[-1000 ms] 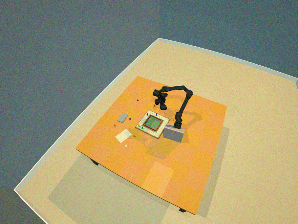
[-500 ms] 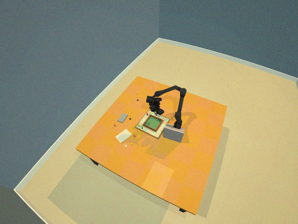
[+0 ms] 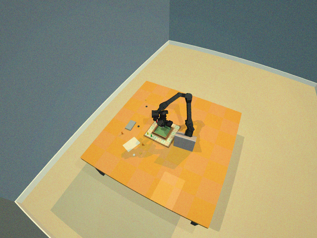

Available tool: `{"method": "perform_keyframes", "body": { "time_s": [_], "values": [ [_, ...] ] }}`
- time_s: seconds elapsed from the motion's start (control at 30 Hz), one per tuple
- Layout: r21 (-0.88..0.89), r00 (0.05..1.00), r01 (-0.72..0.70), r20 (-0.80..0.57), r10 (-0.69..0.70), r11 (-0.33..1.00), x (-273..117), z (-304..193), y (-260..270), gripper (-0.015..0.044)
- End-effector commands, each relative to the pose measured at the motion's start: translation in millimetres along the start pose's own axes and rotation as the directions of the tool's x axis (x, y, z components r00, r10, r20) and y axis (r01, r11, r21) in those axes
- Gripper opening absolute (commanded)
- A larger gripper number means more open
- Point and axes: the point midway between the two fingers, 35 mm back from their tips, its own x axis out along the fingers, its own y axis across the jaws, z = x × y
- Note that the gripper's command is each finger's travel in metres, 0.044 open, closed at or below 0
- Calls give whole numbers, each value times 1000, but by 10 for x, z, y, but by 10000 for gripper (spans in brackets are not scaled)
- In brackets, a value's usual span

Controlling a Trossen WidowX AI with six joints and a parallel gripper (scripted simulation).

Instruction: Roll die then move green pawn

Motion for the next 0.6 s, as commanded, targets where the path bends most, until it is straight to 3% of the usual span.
{"method": "perform_keyframes", "body": {
  "time_s": [0.0,0.27,0.57],
  "values": [
    [-22,1000,0,-2,0,1000,15,28,2,0],
    [-35,970,-94,221,99,995,109,38,83,0],
    [-55,862,-110,493,123,992,172,64,136,0]
  ]
}}
